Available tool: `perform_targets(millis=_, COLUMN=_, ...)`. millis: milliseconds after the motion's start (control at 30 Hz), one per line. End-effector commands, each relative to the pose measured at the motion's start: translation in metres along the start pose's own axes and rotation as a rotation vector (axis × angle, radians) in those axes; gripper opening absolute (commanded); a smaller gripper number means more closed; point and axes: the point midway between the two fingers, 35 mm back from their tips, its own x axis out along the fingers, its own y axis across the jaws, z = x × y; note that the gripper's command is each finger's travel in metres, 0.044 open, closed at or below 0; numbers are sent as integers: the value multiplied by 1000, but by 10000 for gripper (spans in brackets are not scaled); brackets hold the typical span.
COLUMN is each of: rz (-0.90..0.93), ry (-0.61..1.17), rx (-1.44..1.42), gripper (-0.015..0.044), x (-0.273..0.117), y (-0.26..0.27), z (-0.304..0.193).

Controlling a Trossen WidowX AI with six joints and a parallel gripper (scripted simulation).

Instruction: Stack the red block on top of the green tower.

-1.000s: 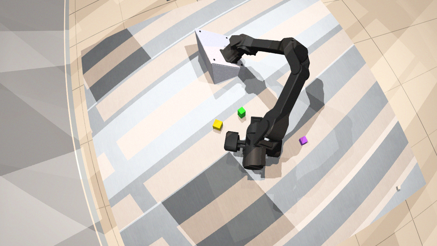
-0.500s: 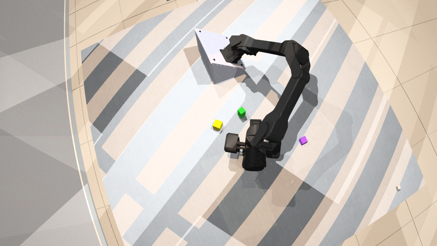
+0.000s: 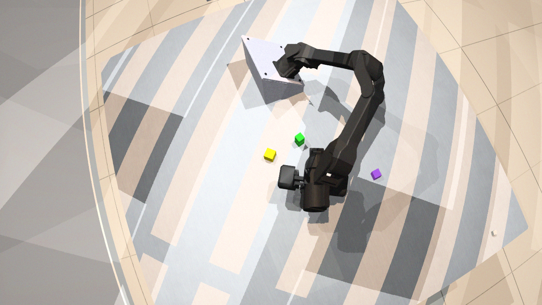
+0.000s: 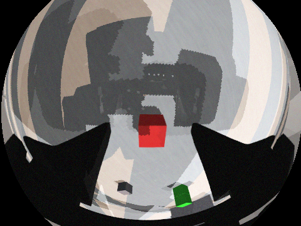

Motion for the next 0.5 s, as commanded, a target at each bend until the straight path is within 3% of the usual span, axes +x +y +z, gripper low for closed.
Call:
perform_targets(millis=0, rz=4, ry=1, rx=4, gripper=309, x=0, y=0, z=0)
perform_targets(millis=267, rz=4, ry=1, rx=4, gripper=99, x=0, y=0, z=0)
perform_targets(millis=467, rz=4, ry=1, rx=4, gripper=59, x=0, y=0, z=0)
